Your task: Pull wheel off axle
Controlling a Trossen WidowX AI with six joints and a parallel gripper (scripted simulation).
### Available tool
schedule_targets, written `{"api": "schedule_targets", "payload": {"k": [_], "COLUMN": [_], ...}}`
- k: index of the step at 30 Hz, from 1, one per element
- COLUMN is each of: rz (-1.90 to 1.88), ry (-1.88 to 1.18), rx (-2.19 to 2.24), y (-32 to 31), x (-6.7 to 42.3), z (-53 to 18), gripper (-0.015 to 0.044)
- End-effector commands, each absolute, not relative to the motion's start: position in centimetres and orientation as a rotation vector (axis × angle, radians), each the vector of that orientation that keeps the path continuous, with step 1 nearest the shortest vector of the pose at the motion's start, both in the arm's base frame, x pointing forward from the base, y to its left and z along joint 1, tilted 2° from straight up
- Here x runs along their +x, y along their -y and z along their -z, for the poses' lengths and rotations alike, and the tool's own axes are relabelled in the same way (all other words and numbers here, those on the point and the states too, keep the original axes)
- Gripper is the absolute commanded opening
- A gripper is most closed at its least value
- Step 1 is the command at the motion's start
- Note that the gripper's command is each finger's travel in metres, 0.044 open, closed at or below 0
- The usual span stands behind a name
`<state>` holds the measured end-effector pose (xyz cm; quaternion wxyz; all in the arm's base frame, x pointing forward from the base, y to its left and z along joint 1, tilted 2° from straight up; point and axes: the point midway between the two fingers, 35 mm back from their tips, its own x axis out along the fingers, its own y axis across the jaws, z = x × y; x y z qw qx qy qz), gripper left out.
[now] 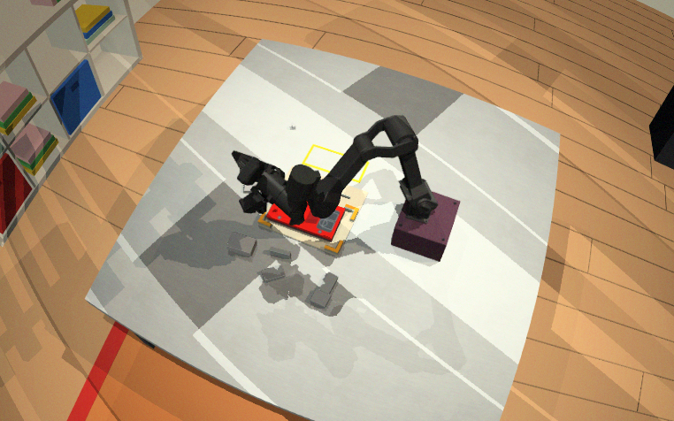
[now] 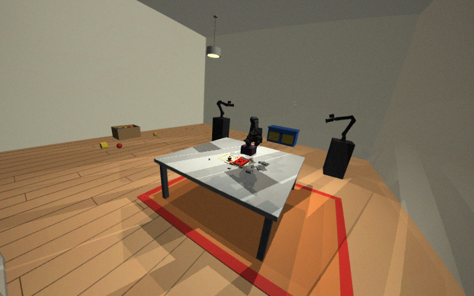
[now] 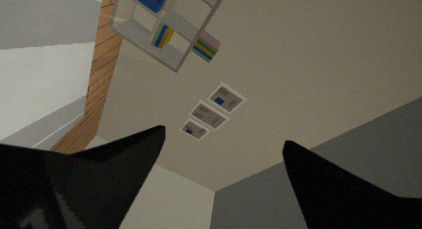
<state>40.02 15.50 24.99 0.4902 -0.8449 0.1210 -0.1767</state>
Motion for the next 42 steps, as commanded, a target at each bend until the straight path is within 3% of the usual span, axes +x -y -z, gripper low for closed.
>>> {"api": "schedule_targets", "payload": {"k": [1,4,12,19,29,42], "rz": [0.425,0.365,0.11,-0.067,-0.176,-0.013], "ry": [-0.293,-0.282,-0.366,-0.583,-0.976,-1.455], "rx": [-2.05,-2.016,-1.806,-1.5,-0.901,-0.068], "y": [-15.5,-14.9,-10.9,-5.4,0.6,4.6], "x": [40.2,42.1,47.0,48.0,44.6,36.1], "z": [-24.9,-24.0,-19.3,-14.3,-8.6,-6.6], "gripper": [0.0374,0.03,0.03,0.03,0.03,0.03]}}
